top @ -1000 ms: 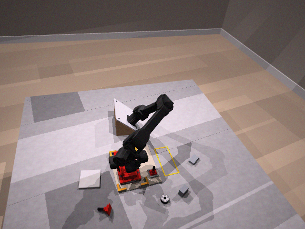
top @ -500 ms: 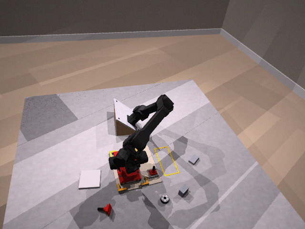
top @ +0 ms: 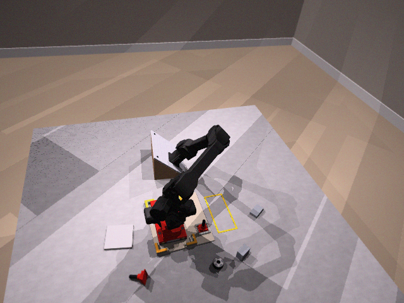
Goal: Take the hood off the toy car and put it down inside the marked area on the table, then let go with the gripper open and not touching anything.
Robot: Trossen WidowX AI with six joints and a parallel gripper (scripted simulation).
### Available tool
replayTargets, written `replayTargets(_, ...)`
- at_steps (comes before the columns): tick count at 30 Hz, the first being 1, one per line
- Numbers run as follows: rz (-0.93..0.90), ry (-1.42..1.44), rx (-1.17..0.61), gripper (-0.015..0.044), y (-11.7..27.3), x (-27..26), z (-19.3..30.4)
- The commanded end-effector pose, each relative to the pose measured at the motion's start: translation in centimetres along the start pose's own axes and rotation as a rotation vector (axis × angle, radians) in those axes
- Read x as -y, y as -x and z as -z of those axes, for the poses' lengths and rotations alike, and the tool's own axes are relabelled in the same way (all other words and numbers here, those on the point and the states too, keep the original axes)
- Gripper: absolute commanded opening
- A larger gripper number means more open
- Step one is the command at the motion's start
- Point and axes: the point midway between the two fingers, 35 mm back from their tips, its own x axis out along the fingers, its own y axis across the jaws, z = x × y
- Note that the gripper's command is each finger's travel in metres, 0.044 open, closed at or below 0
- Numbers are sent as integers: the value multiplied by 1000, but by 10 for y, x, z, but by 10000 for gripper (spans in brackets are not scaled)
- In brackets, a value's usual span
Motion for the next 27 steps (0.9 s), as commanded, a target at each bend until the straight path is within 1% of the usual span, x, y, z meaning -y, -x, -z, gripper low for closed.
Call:
replayTargets(1,2,3,-1,91,2,0,0)
replayTargets(4,2,3,-1,12,4,0,0)
replayTargets(5,2,3,-1,0,5,0,0)
replayTargets(27,2,2,-1,0,20,0,0)
